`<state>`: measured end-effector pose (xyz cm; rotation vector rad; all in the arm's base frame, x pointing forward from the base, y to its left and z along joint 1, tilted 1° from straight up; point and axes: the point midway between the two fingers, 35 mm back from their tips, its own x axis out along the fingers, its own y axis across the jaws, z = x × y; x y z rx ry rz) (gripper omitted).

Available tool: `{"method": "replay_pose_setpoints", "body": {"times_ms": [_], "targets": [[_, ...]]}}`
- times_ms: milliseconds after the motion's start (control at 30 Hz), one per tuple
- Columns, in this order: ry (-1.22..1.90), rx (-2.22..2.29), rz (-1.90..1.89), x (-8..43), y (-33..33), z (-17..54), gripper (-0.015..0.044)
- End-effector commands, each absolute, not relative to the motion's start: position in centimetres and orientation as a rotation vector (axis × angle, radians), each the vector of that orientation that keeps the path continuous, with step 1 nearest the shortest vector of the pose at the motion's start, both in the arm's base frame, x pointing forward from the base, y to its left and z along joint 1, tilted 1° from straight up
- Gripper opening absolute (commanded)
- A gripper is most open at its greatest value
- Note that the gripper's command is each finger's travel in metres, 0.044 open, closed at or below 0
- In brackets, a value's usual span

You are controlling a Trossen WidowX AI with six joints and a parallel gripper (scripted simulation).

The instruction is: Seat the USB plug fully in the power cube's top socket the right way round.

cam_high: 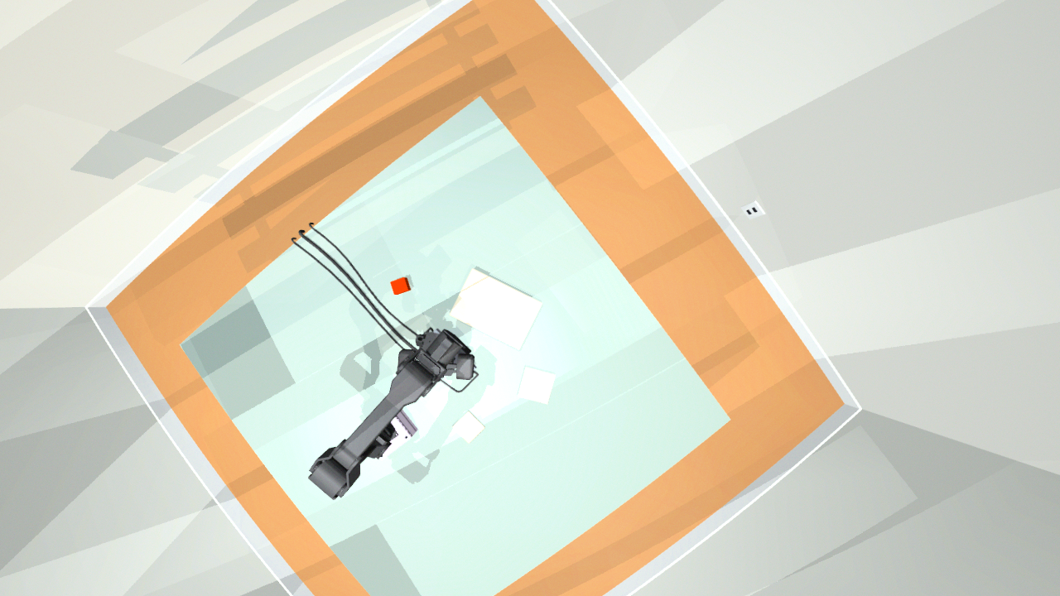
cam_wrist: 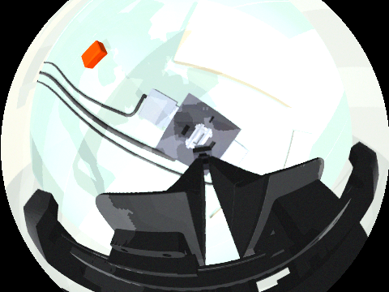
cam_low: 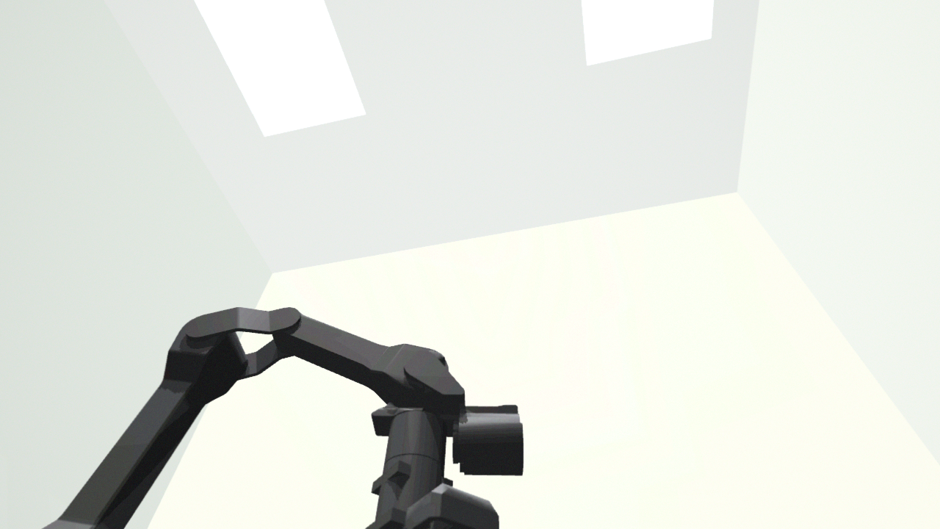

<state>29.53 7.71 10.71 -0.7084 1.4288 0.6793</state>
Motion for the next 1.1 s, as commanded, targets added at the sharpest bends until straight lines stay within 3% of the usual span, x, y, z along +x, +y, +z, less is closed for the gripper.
{"method": "replay_pose_setpoints", "body": {"times_ms": [0, 1067], "targets": [[1.404, -0.783, 0.752, 29.51, 7.71, 10.69, 0.0], [1.122, -1.331, 1.285, 29.51, 7.71, 10.68, 0.0]]}}
